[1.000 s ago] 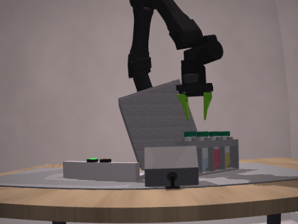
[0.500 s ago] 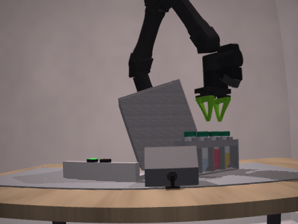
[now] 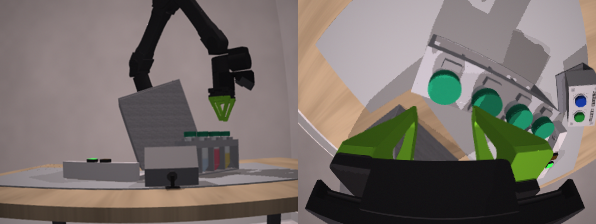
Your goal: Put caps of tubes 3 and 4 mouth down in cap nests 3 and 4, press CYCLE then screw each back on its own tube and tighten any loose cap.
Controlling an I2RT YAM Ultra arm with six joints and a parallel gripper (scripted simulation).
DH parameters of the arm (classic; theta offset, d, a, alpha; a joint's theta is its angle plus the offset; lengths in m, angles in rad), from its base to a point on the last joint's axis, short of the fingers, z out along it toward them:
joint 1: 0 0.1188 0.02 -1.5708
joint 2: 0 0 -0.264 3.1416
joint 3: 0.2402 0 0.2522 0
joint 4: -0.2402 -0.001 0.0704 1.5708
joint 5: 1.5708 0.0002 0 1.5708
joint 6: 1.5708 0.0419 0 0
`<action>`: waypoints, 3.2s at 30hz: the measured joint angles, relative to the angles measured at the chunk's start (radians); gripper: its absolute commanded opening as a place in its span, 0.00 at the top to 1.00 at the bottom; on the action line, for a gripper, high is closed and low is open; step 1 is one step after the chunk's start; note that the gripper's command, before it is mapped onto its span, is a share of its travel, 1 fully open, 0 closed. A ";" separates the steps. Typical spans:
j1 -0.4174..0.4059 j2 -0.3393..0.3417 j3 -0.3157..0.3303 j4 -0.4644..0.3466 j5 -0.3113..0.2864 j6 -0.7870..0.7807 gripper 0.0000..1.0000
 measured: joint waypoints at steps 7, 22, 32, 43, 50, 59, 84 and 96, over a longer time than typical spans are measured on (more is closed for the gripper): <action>-0.012 0.052 0.005 0.036 0.002 -0.026 0.51; -0.023 0.106 0.009 0.101 0.005 -0.046 0.51; -0.023 0.111 0.011 0.109 0.005 -0.048 0.51; -0.027 0.130 0.011 0.119 0.005 -0.051 0.51; -0.029 0.138 0.018 0.125 0.006 -0.053 0.51; -0.029 0.138 0.021 0.126 0.005 -0.054 1.00; -0.029 0.138 0.021 0.126 0.005 0.155 1.00; -0.029 0.139 0.021 0.126 0.006 0.338 1.00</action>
